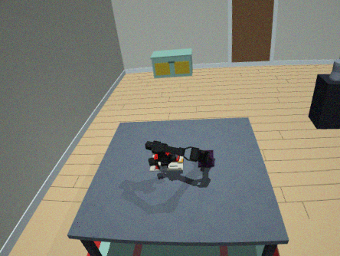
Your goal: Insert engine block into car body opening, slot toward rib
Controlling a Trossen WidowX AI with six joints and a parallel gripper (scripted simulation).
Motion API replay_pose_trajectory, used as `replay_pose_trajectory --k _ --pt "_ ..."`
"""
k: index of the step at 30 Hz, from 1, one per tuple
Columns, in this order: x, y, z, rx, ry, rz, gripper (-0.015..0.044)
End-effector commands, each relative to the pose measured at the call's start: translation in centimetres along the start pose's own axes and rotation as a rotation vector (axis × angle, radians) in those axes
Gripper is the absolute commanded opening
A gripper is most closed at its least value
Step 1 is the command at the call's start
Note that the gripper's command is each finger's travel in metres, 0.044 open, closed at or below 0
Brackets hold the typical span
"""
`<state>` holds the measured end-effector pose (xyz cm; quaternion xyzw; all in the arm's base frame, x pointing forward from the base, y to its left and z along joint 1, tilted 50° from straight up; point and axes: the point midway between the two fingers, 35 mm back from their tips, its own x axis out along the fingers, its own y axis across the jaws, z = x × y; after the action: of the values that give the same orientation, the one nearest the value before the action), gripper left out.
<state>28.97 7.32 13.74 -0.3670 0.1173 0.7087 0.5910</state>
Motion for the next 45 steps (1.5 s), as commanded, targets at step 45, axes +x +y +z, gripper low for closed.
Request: replay_pose_trajectory --k 45 --pt "-2.7 0.6 1.8 -0.059 0.477 0.046 0.0000"
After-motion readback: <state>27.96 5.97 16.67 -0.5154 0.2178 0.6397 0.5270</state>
